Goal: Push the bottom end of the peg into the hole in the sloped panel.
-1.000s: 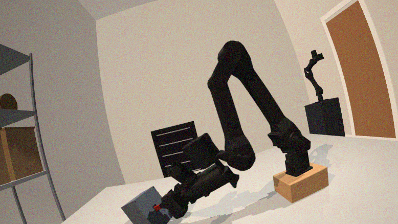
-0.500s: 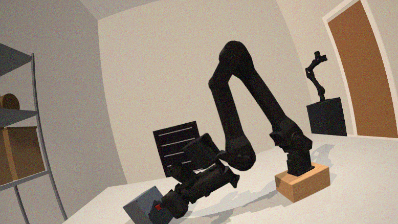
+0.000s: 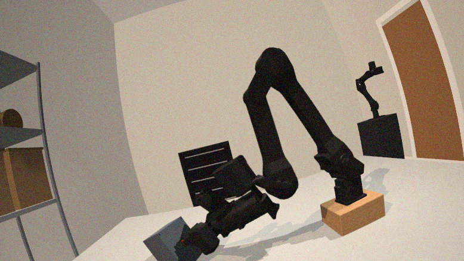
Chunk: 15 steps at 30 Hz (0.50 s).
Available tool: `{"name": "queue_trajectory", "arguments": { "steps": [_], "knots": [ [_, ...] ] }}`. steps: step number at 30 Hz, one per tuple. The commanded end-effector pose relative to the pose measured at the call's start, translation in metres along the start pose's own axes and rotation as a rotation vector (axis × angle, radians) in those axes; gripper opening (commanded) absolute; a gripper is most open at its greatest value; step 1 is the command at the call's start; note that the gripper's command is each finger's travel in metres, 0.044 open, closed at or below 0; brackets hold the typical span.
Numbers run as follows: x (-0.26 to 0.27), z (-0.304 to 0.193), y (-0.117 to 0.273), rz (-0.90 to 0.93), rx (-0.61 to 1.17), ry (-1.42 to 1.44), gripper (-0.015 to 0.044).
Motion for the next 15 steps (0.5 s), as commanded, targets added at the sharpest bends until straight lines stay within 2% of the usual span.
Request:
{"name": "queue_trajectory", "arguments": {
  "steps": [1,5,15],
  "knots": [
    [0.0,0.0,0.0,-0.001,0.0,0.0,0.0341],
    [0.0,0.0,0.003,-0.001,0.001,0.001,0.044],
    [0.002,0.002,0.013,0.001,0.002,0.002,0.044]
  ]
}}
Point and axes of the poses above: the point midway between the two fingers, 35 mm back from their tips, its own y axis back along the fingers, its own x axis across the jaws, z = x × y, the point moved 6 cm from there along y, back along the fingers, and after that the axes turned 1 degree about y, right-handed, at the moved point
